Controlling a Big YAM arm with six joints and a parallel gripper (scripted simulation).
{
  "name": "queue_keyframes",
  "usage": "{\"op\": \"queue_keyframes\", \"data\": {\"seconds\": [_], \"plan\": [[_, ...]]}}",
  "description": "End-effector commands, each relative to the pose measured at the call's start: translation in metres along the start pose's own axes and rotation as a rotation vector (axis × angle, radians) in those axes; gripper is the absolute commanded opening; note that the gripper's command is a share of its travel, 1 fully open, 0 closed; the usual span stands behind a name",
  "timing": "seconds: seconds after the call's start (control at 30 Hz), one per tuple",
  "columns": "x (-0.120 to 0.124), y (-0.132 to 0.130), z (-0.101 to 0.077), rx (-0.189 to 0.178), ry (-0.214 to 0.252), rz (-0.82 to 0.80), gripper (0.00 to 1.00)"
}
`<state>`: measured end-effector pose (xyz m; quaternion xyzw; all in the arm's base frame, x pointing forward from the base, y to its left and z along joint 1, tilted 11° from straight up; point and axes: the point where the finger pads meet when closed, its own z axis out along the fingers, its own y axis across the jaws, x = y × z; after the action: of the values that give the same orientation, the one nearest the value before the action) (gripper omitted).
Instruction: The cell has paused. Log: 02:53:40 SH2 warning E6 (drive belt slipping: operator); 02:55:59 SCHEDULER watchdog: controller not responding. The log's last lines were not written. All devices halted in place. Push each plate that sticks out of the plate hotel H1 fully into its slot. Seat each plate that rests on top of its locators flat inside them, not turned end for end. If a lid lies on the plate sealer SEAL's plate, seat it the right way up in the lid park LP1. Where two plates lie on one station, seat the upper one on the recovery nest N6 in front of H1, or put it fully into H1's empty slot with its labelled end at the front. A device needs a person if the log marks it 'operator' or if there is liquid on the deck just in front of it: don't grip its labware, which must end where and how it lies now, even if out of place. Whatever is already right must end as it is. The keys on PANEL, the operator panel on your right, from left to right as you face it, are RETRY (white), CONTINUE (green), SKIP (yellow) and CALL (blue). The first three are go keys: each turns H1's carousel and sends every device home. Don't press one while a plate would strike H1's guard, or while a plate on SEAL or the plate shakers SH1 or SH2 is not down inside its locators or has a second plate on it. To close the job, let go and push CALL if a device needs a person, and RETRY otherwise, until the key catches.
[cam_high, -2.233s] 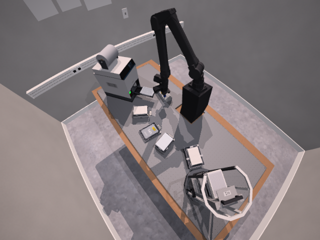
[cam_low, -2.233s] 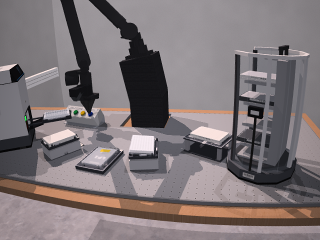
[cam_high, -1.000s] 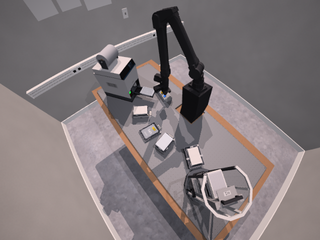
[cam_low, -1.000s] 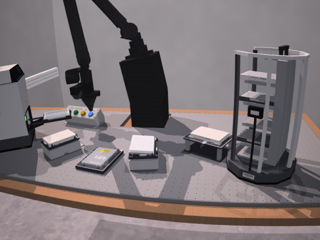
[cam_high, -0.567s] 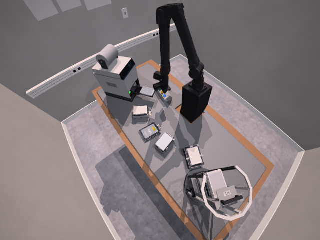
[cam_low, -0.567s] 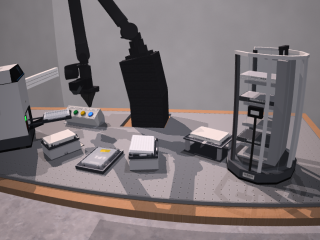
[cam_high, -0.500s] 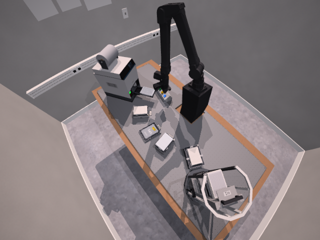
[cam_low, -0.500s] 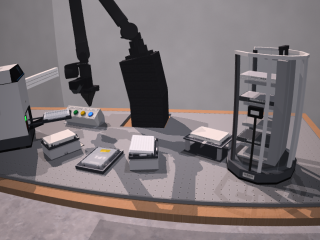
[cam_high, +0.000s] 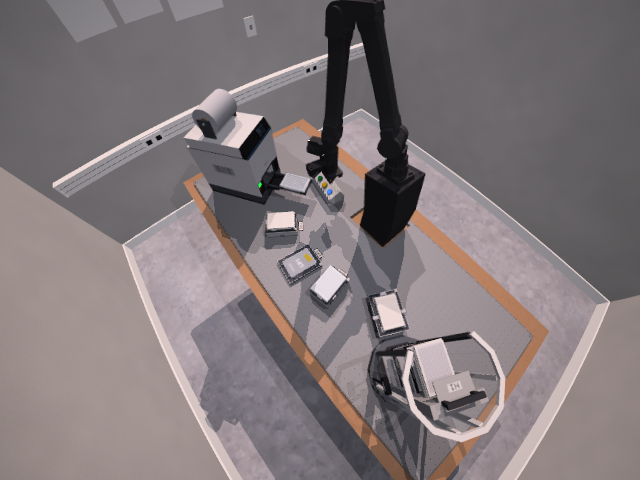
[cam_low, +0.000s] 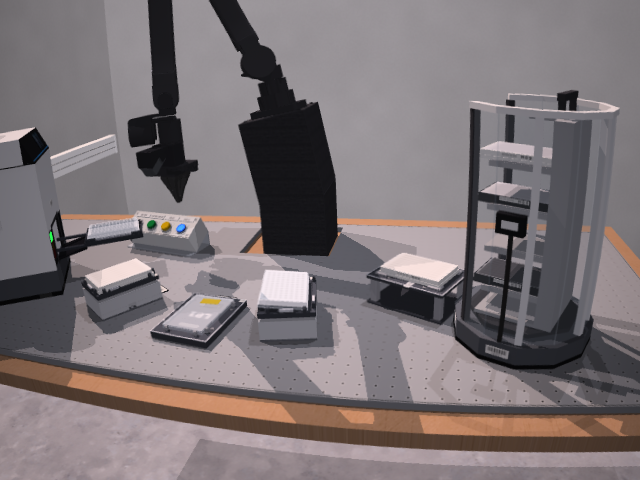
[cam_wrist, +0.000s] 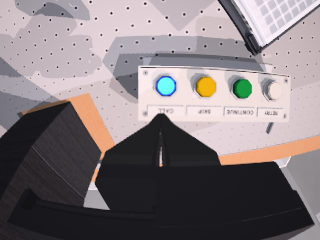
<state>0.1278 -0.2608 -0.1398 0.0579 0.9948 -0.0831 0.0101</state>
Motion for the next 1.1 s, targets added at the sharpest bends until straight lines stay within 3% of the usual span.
{"op": "queue_keyframes", "data": {"seconds": [0.0, 1.07], "plan": [[-0.0057, -0.003, -0.0151, 0.019, -0.012, -0.002, 0.0], [-0.0076, -0.0072, -0.0211, 0.027, -0.018, -0.002, 0.0]]}}
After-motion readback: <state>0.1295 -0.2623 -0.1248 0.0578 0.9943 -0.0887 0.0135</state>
